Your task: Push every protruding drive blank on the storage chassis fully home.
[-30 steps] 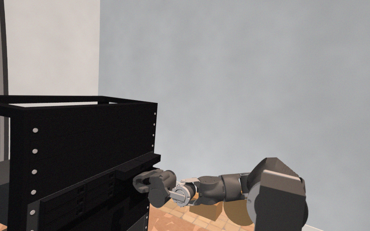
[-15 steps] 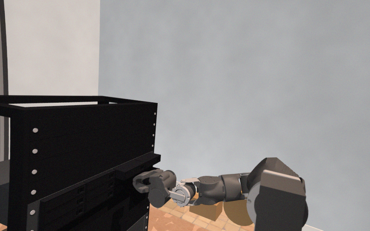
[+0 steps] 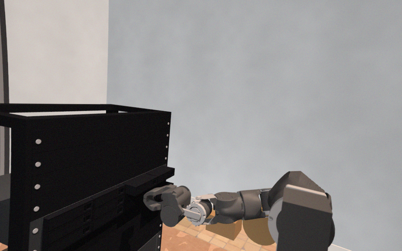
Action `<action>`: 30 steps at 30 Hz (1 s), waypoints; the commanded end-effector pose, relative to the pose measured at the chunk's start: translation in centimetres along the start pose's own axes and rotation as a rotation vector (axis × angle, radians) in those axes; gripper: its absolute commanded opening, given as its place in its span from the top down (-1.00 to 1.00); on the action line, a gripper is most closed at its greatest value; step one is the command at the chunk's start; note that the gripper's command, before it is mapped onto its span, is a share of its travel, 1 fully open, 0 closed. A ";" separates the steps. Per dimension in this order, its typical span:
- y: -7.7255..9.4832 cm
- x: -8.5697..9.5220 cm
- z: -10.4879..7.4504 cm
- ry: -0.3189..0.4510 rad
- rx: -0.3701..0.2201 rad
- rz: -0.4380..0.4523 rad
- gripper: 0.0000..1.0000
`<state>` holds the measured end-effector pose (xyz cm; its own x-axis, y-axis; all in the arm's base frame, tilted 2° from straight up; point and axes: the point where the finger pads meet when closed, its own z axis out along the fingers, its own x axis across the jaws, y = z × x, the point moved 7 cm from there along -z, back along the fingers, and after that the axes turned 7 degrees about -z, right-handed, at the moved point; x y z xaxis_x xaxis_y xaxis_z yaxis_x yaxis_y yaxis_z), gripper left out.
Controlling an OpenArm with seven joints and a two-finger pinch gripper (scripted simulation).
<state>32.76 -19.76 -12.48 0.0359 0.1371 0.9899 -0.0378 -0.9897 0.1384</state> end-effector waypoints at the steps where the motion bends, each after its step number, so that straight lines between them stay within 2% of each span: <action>1: 0.0 -0.1 0.0 -0.004 -0.001 -0.001 1.00; 9: 0.0 -0.1 0.0 -0.005 -0.001 -0.001 1.00; 15: 0.1 -0.3 0.9 -0.007 -0.002 -0.001 1.00; 26: 0.0 -0.2 1.0 -0.003 0.000 -0.001 1.00; 30: 0.0 -0.2 1.6 -0.007 -0.002 -0.001 1.00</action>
<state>34.27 -19.97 -12.85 0.0440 0.1347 0.9899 -0.0475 -0.9895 0.1368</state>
